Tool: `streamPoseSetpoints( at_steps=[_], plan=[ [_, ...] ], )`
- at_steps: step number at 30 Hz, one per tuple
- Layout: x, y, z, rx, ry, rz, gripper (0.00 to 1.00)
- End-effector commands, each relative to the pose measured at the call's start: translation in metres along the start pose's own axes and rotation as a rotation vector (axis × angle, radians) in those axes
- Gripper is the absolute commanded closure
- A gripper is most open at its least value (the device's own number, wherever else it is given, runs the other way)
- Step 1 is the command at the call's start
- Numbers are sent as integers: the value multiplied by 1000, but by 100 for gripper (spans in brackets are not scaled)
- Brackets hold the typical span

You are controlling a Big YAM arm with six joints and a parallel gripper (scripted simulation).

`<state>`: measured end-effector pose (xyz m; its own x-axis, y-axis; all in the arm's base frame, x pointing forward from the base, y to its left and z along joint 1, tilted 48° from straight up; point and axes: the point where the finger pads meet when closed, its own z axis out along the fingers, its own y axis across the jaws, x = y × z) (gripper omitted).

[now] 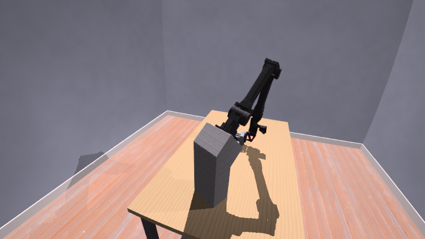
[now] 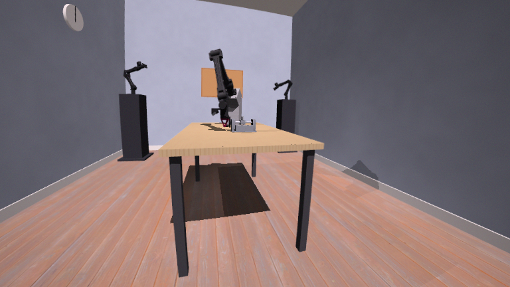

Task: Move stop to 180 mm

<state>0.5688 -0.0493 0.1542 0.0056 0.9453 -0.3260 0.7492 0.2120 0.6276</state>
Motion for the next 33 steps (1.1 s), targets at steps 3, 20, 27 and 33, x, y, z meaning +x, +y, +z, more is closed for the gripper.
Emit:
streamPoseSetpoints(
  at_steps=[3,20,27,33],
  plan=[
    [-3,63,-37,-129,-4,16,94],
    [-3,63,-47,-121,-4,15,94],
    [-3,65,-50,-130,-3,16,94],
    [-3,62,-54,-118,-2,14,94]
  ],
)
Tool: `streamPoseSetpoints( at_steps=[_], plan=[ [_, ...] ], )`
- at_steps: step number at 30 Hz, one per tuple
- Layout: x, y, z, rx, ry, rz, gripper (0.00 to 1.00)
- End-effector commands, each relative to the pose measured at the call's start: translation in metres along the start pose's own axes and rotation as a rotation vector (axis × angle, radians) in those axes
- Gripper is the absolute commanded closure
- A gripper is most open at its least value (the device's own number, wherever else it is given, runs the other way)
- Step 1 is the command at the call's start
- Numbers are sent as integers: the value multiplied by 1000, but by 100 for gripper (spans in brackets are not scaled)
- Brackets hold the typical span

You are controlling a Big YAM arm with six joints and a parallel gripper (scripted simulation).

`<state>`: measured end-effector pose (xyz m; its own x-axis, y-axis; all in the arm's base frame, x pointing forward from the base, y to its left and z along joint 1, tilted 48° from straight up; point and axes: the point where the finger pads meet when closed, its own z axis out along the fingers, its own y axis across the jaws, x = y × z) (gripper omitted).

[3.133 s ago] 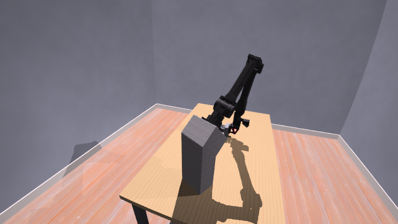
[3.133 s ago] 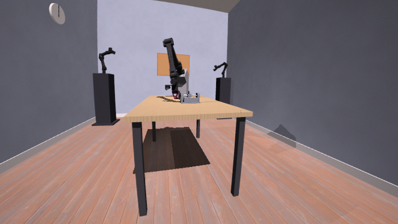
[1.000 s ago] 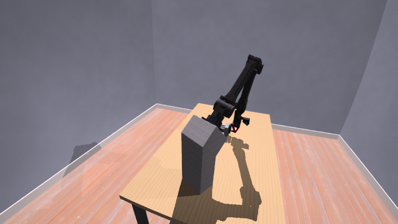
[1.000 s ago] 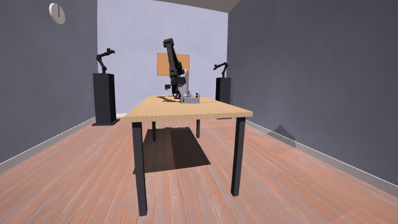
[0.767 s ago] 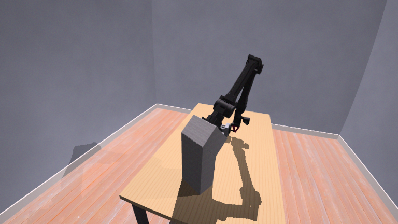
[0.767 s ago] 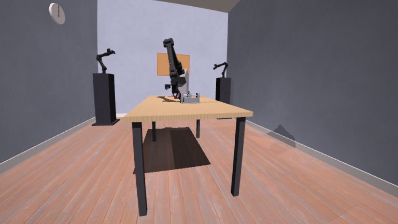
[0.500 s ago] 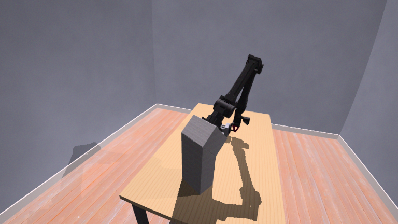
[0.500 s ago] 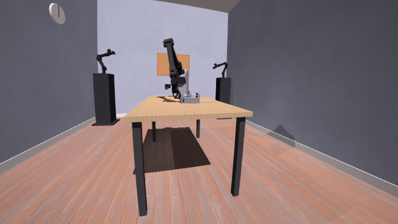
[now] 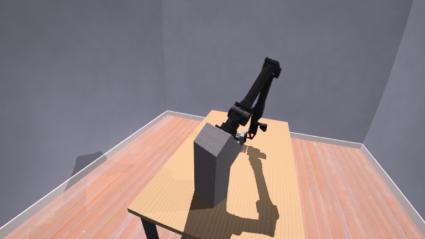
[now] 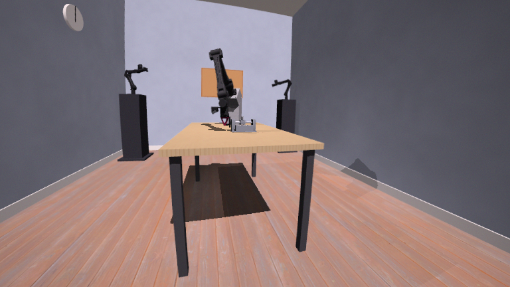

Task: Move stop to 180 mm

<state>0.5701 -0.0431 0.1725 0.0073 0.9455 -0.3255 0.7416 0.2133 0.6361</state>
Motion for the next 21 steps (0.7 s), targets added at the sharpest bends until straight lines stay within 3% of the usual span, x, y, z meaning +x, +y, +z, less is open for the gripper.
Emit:
streamPoseSetpoints(
  at_steps=[1,14,17,21],
  plan=[
    [-3,48,-41,-105,-2,13,94],
    [-4,51,-54,-126,-5,17,94],
    [2,27,-52,-81,3,7,94],
    [2,19,-62,-76,2,8,94]
  ],
)
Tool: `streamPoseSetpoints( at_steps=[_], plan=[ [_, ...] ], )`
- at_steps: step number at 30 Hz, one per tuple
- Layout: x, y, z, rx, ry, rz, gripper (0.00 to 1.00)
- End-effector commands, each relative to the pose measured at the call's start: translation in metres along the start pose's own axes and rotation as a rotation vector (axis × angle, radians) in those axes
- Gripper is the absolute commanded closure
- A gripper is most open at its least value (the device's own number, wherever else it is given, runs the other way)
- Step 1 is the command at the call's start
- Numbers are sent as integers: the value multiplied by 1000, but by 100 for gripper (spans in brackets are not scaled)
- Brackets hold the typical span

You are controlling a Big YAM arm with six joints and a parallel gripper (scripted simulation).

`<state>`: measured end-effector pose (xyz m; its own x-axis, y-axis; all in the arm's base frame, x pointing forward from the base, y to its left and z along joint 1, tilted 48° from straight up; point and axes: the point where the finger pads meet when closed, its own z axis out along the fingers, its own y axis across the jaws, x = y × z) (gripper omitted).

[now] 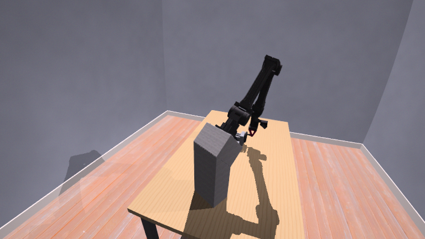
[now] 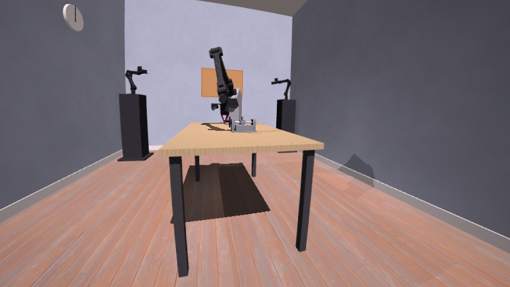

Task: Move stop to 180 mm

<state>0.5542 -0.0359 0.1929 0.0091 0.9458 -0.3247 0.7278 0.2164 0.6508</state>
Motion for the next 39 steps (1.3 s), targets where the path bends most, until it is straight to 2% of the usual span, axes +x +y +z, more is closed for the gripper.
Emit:
streamPoseSetpoints(
  at_steps=[1,3,4,20,21,23,27,30,37,39],
  plan=[
    [2,15,-38,-55,3,7,94],
    [2,15,-38,-55,3,7,94],
    [-3,32,-45,-86,-2,11,94],
    [-1,-9,-46,-70,0,-5,94],
    [0,-16,-47,-53,4,-7,94],
    [-1,-17,-47,-63,1,-6,94],
    [0,-20,-47,-54,4,-8,94],
    [-6,-20,-44,-72,-8,1,94],
    [-11,-35,-37,-60,-17,6,94],
    [-10,-42,-35,-44,-13,8,94]
  ],
)
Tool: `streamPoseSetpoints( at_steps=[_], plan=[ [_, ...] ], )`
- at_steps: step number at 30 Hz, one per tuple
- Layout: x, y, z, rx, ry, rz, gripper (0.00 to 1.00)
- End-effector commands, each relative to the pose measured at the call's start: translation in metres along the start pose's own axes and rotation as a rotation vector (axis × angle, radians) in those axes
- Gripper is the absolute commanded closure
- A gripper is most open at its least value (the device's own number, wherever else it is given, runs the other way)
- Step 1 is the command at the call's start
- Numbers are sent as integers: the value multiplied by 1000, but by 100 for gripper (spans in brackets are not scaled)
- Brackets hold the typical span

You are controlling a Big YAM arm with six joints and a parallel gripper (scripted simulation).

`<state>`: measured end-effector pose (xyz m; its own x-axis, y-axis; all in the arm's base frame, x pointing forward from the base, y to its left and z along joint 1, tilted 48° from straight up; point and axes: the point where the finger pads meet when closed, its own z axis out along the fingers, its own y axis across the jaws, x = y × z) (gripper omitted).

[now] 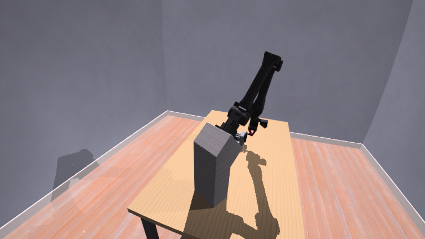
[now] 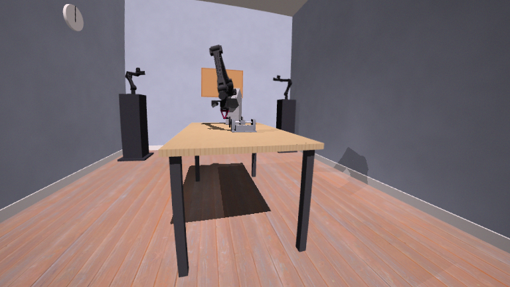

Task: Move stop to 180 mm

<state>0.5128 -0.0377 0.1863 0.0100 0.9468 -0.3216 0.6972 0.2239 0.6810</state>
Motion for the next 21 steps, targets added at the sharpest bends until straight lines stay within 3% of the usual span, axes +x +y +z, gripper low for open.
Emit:
streamPoseSetpoints(
  at_steps=[1,21],
  plan=[
    [-11,-5,-12,-9,-17,5,94],
    [-10,-10,-8,-3,-17,5,94]
  ],
)
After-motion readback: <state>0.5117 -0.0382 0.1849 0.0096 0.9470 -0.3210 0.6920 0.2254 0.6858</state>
